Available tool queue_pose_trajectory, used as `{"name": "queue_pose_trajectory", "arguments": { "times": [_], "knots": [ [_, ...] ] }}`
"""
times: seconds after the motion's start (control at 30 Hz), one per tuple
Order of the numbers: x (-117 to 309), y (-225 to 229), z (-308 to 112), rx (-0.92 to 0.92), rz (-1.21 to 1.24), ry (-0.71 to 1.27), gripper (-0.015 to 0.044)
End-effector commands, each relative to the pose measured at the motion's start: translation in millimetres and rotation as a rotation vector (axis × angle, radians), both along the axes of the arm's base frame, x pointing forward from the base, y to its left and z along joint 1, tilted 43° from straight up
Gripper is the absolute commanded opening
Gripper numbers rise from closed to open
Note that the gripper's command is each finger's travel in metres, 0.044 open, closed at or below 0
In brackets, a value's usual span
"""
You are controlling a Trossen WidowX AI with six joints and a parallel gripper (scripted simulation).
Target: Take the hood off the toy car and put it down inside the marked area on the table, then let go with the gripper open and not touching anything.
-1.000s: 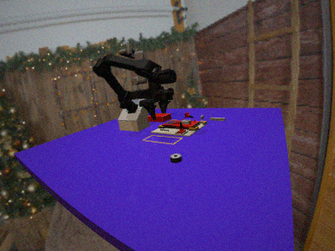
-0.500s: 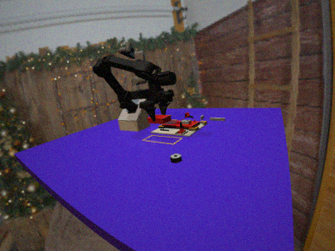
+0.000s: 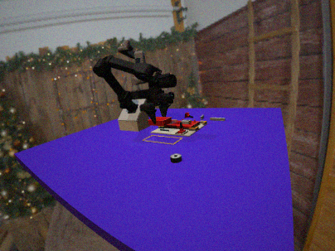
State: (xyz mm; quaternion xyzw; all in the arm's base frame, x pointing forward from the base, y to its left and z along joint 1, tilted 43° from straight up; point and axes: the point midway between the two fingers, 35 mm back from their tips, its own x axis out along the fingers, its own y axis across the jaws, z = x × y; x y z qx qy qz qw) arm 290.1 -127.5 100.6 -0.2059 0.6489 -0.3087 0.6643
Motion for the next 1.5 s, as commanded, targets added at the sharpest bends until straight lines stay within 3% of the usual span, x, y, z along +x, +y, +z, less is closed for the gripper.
{"name": "queue_pose_trajectory", "arguments": {
  "times": [0.0,1.47],
  "knots": [
    [-0.5,-1.8,-2.3,-0.001,0.002,0.004,0.0000],
    [-1.1,-22.4,-24.3,-0.001,0.002,0.004,0.0000]
  ]
}}
